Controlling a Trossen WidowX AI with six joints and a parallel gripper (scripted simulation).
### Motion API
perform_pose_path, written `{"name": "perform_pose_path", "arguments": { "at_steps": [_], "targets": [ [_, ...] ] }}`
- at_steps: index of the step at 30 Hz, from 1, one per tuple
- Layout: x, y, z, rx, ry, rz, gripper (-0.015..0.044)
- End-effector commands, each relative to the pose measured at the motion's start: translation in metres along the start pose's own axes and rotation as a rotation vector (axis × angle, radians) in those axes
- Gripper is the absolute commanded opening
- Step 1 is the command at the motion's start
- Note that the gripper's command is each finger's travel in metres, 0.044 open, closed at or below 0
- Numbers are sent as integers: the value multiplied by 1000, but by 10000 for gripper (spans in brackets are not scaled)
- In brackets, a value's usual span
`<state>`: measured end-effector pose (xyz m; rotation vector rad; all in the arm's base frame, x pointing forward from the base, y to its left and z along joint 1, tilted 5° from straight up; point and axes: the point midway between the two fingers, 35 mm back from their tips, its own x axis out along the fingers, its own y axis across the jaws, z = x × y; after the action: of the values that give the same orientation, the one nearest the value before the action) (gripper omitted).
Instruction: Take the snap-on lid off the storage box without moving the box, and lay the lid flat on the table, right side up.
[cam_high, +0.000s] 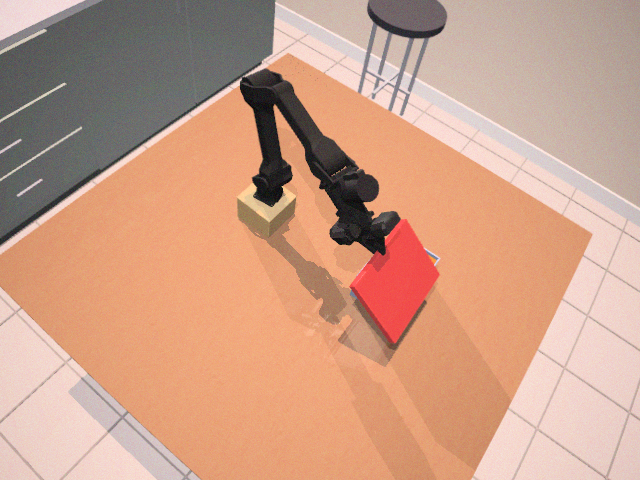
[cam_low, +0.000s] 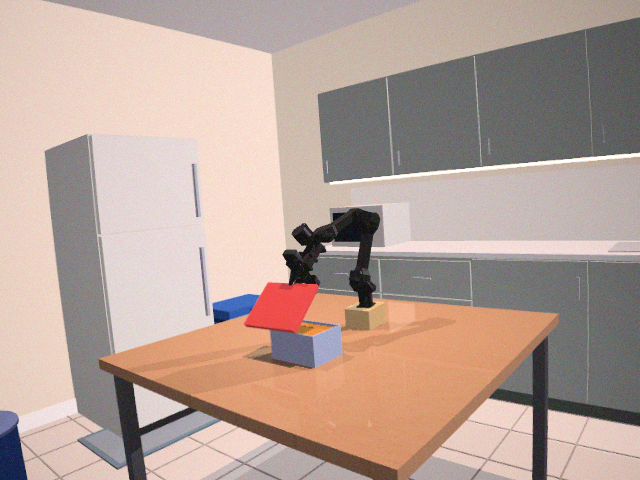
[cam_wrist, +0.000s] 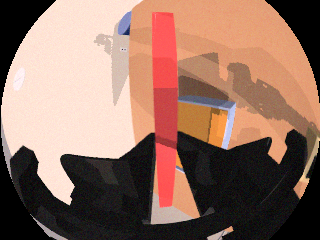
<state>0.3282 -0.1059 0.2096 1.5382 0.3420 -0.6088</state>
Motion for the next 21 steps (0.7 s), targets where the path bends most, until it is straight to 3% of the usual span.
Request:
{"name": "perform_pose_path", "arguments": {
  "at_steps": [1, 21],
  "targets": [
    [-2, 3, 9, -5, 2, 12, 0],
    [-6, 0, 49, -8, -1, 11, 0]
  ]
}}
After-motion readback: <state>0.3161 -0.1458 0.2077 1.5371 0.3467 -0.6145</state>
